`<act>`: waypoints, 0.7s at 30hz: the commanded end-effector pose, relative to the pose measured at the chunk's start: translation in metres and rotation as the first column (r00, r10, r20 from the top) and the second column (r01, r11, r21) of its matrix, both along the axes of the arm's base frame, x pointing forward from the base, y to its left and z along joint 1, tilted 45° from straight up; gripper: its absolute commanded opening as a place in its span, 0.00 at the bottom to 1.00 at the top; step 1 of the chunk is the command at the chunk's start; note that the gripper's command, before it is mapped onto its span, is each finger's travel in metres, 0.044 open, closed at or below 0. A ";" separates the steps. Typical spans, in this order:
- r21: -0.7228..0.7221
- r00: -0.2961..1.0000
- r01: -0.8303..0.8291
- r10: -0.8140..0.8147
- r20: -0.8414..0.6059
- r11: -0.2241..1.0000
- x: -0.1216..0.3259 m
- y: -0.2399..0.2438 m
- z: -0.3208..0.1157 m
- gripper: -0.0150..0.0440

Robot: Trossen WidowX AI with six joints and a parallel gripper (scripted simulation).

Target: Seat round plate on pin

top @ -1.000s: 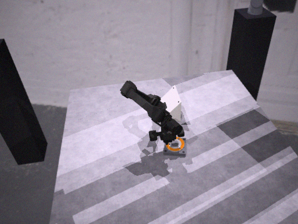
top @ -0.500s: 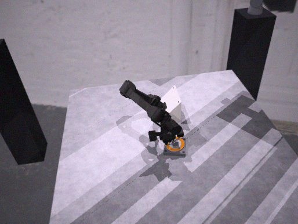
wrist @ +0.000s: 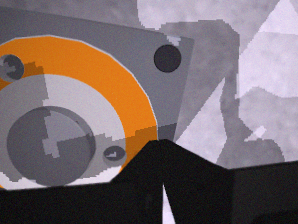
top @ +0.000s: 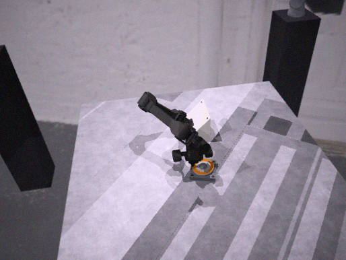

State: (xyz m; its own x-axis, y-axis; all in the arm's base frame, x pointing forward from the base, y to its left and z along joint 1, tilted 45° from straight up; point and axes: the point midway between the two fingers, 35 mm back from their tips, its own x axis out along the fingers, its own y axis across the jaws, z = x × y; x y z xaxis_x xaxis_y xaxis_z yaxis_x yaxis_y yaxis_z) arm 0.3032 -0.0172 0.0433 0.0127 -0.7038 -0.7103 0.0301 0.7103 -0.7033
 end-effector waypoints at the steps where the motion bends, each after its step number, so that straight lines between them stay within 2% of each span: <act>1: 0.001 1.000 0.003 -0.003 -0.019 1.000 -0.008 0.000 -0.003 0.25; 21: 0.001 1.000 0.003 -0.003 -0.019 1.000 -0.020 0.003 -0.006 0.25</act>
State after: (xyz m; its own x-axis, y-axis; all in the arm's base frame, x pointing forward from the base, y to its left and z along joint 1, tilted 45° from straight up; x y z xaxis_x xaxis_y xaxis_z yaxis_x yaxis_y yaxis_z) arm 0.2904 -0.0143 0.0408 0.0139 -0.7059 -0.7082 0.0295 0.7083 -0.7053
